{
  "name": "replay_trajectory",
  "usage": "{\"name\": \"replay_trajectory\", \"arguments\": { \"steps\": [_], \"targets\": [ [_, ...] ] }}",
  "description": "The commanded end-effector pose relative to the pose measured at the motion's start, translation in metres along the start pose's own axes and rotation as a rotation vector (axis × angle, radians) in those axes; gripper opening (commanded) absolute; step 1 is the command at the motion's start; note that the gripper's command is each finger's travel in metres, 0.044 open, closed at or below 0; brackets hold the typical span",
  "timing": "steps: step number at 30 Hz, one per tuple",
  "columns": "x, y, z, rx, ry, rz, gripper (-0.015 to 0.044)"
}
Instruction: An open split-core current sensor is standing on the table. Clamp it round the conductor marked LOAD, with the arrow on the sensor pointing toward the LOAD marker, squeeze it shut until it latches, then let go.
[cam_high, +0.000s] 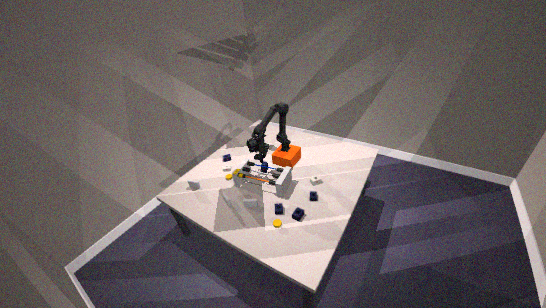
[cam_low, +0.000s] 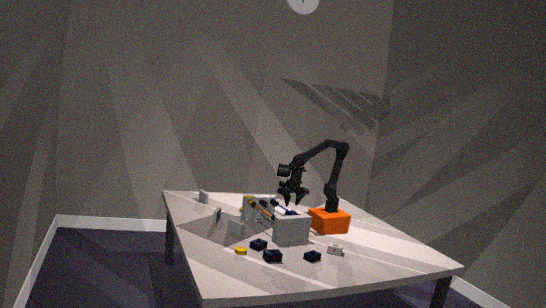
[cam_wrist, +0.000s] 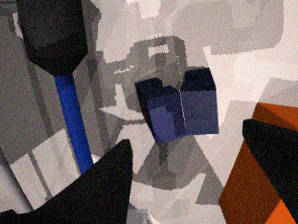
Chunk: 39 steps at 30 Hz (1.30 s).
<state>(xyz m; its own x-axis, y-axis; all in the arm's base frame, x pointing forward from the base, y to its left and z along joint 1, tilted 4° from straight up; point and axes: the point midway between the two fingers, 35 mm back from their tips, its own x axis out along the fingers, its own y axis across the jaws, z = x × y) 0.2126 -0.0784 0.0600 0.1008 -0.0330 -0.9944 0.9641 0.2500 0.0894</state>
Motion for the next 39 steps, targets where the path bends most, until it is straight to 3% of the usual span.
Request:
{"name": "replay_trajectory", "arguments": {
  "steps": [1,24,39],
  "targets": [
    [0.01,-0.001,-0.001,0.006,0.003,-0.012,0.032],
    [0.041,-0.004,-0.003,0.006,0.004,-0.012,0.032],
    [0.037,-0.002,-0.002,0.002,0.002,-0.003,0.022]
  ]
}}
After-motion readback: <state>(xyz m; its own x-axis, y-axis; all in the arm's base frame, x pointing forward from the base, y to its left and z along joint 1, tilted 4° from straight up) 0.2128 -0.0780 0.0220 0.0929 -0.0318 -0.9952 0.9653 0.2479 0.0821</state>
